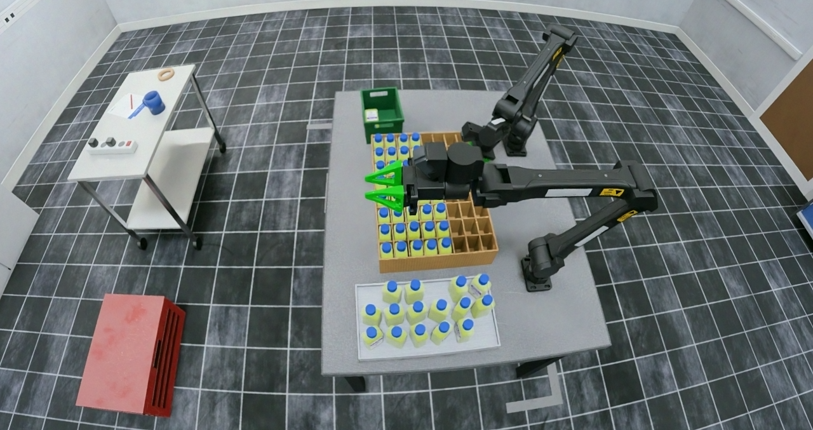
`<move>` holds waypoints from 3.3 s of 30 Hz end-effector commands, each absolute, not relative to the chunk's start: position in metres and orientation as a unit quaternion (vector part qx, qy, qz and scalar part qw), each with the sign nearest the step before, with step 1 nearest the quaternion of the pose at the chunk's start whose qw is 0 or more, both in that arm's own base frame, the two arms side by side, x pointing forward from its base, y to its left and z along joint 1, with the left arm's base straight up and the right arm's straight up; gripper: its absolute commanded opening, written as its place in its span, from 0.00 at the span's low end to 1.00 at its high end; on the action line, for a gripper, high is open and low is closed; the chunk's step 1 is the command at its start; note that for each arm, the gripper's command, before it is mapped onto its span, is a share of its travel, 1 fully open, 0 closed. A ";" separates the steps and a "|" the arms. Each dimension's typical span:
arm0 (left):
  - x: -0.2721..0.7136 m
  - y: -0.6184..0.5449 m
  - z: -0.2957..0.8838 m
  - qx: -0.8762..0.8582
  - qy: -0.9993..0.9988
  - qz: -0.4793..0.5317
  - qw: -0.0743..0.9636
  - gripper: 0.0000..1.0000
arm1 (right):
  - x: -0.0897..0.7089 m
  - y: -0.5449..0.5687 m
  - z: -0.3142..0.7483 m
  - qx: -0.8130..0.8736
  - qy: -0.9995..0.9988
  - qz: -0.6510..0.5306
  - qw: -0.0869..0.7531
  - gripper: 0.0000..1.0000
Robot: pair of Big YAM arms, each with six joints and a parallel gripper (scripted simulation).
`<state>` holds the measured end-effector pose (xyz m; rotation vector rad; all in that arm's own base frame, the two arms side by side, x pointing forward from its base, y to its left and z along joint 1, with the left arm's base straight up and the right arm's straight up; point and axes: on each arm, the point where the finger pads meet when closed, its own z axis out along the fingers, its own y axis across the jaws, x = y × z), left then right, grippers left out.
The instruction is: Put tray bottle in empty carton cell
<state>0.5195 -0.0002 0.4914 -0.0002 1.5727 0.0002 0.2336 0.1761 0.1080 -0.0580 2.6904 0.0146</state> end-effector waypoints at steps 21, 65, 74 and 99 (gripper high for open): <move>0.522 -0.003 0.540 0.004 0.677 0.003 0.736 0.42 | 0.245 0.186 0.125 -0.018 0.970 0.024 0.243 0.31; 0.522 -0.003 0.540 0.004 0.677 0.003 0.736 0.42 | 0.245 0.186 0.125 -0.018 0.970 0.024 0.243 0.29; 0.522 -0.003 0.540 0.004 0.677 0.003 0.736 0.42 | 0.245 0.186 0.125 -0.018 0.970 0.024 0.243 0.29; 0.522 -0.003 0.540 0.004 0.677 0.003 0.736 0.42 | 0.250 0.187 0.176 -0.010 0.967 0.030 0.253 0.29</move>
